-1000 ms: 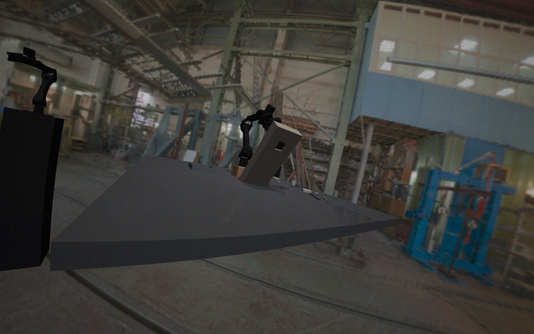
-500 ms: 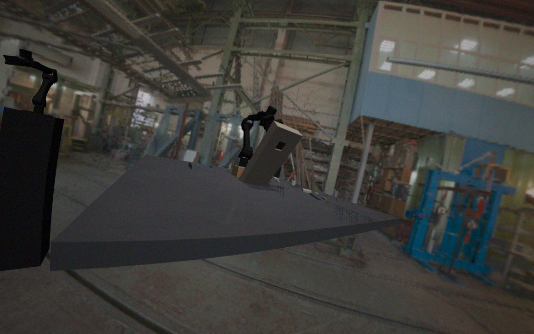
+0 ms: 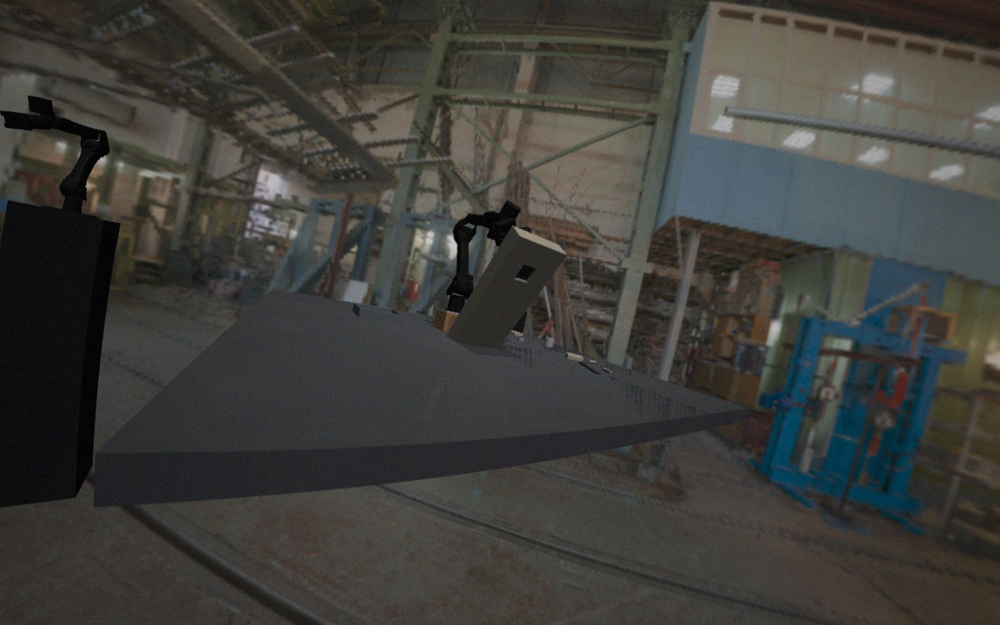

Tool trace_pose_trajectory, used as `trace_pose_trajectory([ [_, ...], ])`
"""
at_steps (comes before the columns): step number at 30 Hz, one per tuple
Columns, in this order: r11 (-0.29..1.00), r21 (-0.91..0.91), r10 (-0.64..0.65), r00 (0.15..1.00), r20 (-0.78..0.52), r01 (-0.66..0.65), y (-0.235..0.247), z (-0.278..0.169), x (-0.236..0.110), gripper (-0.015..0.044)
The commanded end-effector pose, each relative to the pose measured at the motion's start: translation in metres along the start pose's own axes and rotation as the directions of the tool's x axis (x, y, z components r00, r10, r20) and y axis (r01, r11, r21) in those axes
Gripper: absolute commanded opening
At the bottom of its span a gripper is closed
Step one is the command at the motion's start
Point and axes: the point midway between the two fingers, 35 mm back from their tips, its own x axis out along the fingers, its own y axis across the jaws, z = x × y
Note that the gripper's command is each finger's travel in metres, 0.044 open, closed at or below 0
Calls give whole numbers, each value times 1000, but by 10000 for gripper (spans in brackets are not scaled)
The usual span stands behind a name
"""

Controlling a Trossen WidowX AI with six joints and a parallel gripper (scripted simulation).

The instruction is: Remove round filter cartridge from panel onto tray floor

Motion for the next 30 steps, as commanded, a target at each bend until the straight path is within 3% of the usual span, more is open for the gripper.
trace_pose_trajectory([
  [1,1000,1,3,1000,-8,-3,2,-3,2,103],
  [30,1000,1,3,1000,-8,-3,1,-2,2,103],
])
